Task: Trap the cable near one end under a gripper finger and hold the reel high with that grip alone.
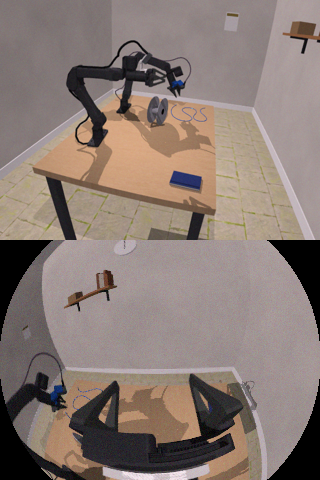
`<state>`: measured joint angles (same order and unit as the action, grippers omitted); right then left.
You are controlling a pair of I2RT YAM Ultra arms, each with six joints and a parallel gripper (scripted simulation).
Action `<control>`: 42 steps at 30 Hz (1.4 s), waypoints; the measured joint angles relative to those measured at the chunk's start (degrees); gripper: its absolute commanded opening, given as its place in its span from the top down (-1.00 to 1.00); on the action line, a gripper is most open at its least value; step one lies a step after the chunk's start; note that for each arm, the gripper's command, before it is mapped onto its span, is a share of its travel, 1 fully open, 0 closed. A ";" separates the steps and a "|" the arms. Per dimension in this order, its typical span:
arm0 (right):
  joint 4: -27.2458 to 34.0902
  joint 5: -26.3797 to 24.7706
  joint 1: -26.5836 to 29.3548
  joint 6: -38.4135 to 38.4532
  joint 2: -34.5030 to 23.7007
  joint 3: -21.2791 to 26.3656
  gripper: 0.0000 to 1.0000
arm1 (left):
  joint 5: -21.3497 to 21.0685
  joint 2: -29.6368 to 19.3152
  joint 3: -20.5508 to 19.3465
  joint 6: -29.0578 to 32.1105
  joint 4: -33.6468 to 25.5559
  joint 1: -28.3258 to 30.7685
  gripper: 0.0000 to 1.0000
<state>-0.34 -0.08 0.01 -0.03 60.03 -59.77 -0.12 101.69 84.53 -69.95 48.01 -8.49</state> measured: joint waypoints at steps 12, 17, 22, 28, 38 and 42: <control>0.00 0.00 0.00 0.00 0.00 0.00 -1.00 | 0.13 10.43 8.20 -19.28 14.58 0.00 0.40; 0.00 0.00 0.00 0.00 0.00 0.00 -1.00 | 0.15 13.62 10.45 -24.94 18.95 0.00 0.40; 0.00 0.00 0.00 0.00 0.00 0.00 -1.00 | 0.17 14.71 11.45 -28.24 21.68 0.00 0.40; 0.00 0.00 0.00 0.00 0.00 0.00 -1.00 | 0.17 14.95 12.57 -30.16 23.37 0.00 0.40; 0.00 0.00 0.00 0.00 0.00 0.00 -1.00 | 0.17 15.34 12.76 -30.91 23.67 0.00 0.40; 0.00 0.00 0.00 0.00 0.00 0.00 -1.00 | 0.17 15.32 12.63 -30.95 22.97 0.00 0.40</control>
<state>-0.34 -0.08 0.01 -0.03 60.03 -59.77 0.05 117.01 97.17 -100.90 70.98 -8.49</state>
